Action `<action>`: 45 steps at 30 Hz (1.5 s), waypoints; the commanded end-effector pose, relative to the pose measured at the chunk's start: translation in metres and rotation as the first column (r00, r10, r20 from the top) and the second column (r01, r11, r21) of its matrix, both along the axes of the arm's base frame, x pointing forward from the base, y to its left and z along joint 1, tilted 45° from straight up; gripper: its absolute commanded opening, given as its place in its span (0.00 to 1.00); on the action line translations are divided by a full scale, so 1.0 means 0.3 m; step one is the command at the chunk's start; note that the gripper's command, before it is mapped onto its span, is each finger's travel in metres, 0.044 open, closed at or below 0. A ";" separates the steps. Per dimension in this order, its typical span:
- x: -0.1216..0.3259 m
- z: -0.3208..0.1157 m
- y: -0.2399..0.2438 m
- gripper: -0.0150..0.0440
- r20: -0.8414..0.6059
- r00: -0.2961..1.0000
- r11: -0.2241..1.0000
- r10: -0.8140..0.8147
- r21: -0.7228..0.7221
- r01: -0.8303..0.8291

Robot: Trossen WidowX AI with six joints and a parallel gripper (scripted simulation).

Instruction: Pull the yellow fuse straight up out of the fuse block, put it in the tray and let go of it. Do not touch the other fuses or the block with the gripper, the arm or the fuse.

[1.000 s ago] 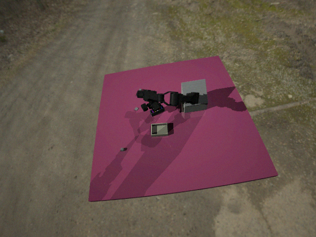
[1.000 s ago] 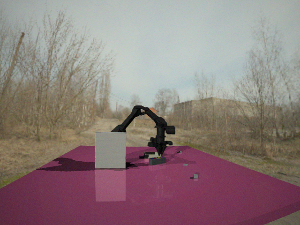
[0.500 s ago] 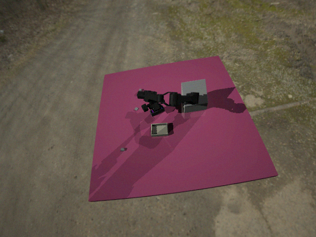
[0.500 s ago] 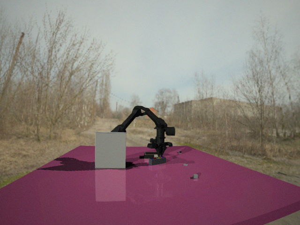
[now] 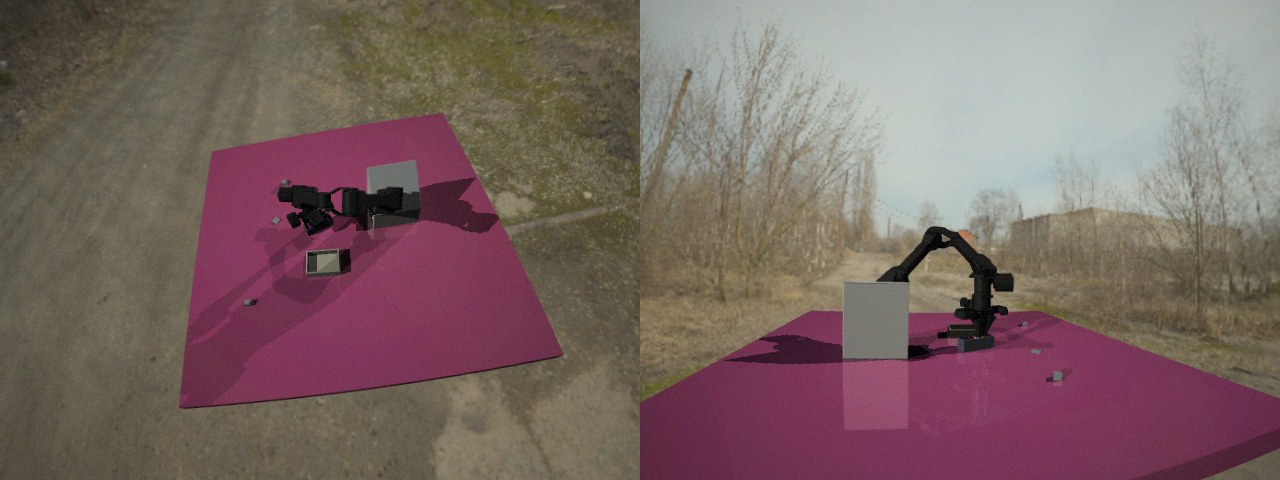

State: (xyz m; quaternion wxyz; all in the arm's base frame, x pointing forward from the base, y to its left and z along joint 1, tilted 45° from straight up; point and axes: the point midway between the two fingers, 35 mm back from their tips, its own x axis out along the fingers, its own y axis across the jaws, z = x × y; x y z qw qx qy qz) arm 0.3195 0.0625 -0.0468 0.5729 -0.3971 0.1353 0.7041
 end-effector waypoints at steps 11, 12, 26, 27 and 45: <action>-0.002 -0.004 0.001 0.30 -0.003 1.000 1.000 -0.001 0.000 0.001; -0.002 -0.004 0.001 0.29 -0.003 1.000 1.000 -0.001 0.000 0.001; -0.001 0.005 -0.008 0.25 -0.003 1.000 1.000 -0.002 0.000 0.002; -0.001 0.006 -0.009 0.25 -0.003 1.000 1.000 -0.002 0.000 0.002; 0.001 0.026 -0.030 0.25 -0.004 1.000 1.000 -0.002 0.001 0.002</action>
